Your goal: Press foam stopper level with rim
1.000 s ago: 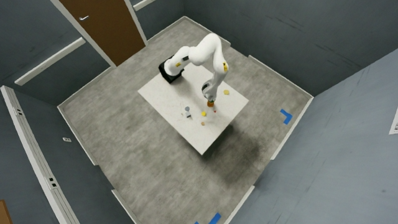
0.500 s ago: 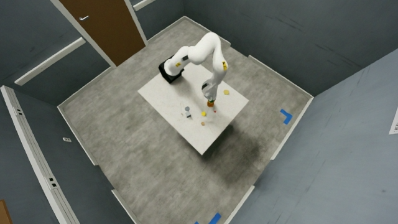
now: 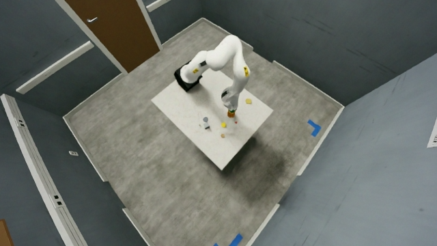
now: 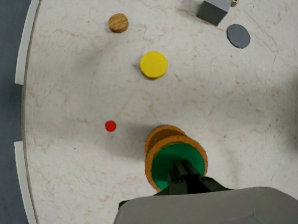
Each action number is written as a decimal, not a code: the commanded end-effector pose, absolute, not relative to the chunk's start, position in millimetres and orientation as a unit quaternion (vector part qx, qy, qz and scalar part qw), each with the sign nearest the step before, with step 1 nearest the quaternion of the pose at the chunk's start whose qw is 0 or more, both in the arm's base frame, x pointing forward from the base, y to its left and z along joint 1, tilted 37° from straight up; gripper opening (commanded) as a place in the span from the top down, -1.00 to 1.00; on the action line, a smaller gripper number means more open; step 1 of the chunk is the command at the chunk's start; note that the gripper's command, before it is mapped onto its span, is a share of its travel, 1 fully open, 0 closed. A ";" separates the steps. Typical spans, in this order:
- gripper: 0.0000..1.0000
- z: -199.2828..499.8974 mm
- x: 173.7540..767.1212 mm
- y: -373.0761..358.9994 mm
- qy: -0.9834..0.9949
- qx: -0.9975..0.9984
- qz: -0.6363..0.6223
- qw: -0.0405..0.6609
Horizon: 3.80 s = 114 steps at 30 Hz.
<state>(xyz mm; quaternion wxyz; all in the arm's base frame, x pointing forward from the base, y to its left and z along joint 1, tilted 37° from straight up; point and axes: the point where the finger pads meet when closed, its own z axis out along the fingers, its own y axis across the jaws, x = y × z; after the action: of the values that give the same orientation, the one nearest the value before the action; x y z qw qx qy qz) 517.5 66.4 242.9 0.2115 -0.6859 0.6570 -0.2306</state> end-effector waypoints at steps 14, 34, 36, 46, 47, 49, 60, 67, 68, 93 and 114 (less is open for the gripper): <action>1.00 255.5 508.9 66.7 0.657 -0.686 -0.231 0.212; 1.00 270.6 497.7 66.9 0.657 -0.686 -0.231 0.212; 1.00 270.6 497.7 66.9 0.657 -0.686 -0.231 0.212; 1.00 270.5 497.7 66.9 0.657 -0.686 -0.231 0.212; 1.00 270.0 498.1 66.9 0.657 -0.686 -0.231 0.212; 1.00 267.6 500.0 67.0 0.657 -0.686 -0.231 0.212; 1.00 261.2 504.9 67.0 0.657 -0.686 -0.231 0.212; 1.00 249.3 513.8 66.8 0.657 -0.686 -0.231 0.212; 1.00 249.3 513.8 66.8 0.657 -0.686 -0.231 0.212; 1.00 239.5 521.0 66.7 0.657 -0.686 -0.231 0.212; 1.00 234.1 525.0 66.6 0.657 -0.686 -0.231 0.212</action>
<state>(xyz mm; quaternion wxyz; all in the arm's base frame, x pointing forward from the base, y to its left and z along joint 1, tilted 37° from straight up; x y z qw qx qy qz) 524.1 66.5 234.4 0.2113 -0.6859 0.6570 -0.2306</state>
